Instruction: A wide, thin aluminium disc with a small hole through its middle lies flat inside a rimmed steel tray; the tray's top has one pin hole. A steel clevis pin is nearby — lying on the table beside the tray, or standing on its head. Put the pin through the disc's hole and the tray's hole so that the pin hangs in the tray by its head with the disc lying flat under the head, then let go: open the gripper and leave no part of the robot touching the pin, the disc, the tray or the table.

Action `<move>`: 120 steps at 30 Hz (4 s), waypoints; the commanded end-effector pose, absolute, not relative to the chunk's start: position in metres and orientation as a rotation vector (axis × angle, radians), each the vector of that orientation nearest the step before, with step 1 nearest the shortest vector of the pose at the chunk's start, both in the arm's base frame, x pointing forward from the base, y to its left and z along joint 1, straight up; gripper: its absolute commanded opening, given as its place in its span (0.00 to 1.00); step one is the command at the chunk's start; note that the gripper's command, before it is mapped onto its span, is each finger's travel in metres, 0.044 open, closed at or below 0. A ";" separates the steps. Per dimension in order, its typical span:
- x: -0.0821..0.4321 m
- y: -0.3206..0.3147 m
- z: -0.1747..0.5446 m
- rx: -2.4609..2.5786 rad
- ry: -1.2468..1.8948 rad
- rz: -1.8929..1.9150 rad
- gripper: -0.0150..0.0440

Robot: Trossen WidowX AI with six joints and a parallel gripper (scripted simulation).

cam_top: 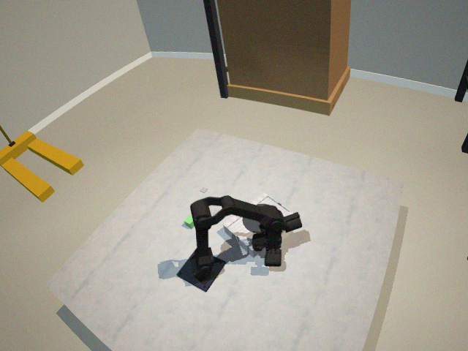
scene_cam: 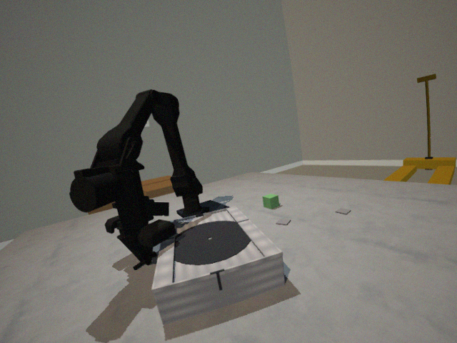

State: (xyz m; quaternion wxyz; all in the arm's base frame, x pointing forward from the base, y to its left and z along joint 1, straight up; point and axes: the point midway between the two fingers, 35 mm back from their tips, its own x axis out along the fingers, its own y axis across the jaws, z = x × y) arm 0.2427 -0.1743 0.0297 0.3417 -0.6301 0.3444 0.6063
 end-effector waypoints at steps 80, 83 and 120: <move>0.238 -0.171 0.096 -0.688 1.451 0.648 0.25; 0.238 -0.171 0.096 -0.606 1.474 0.568 0.25; 0.237 -0.170 0.097 0.404 1.503 -0.419 0.25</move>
